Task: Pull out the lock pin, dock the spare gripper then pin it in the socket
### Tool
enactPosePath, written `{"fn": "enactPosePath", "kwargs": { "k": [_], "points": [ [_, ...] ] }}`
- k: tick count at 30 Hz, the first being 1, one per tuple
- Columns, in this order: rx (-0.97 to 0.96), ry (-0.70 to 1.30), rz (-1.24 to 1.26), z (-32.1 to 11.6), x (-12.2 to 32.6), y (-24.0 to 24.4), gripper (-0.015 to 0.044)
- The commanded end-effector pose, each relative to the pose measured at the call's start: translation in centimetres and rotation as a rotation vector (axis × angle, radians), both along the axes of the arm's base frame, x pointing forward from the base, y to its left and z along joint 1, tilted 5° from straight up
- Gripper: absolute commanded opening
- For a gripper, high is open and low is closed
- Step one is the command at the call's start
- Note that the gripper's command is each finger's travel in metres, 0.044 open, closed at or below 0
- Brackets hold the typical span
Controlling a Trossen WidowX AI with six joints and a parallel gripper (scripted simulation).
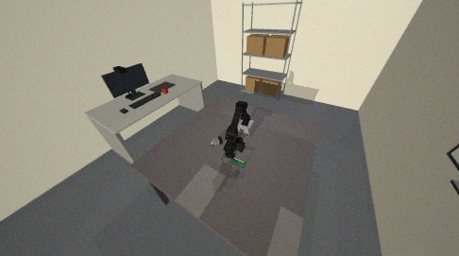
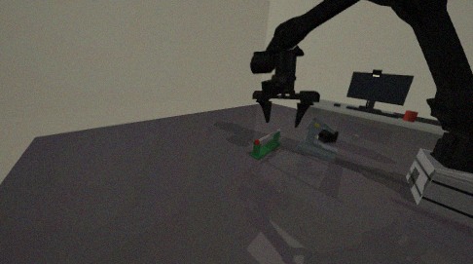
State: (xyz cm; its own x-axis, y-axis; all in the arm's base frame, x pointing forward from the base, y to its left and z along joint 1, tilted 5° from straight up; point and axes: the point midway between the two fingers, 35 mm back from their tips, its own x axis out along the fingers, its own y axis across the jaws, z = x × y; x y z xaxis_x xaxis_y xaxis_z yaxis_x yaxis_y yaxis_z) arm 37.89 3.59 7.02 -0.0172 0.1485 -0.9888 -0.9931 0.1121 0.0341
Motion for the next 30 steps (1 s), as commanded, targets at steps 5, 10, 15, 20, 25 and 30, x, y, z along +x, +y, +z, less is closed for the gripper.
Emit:
{"fn": "enactPosePath", "kwargs": {
  "k": [5, 10, 15, 20, 25, 30],
  "points": [
    [0.0, 0.008, -0.001, 1.9, -0.4, -0.1, 0.044],
    [-0.001, 0.021, -0.002, 2.9, -0.7, -0.1, 0.044],
    [-0.001, 0.024, -0.002, 3.2, -0.7, -0.2, 0.044],
    [-0.001, 0.024, -0.003, 6.4, -1.0, -0.3, 0.044],
    [-0.001, 0.024, -0.003, 8.2, -1.3, -0.4, 0.044],
    [-0.019, -0.039, -0.38, 6.7, -1.4, -4.8, 0.044]
  ]
}}
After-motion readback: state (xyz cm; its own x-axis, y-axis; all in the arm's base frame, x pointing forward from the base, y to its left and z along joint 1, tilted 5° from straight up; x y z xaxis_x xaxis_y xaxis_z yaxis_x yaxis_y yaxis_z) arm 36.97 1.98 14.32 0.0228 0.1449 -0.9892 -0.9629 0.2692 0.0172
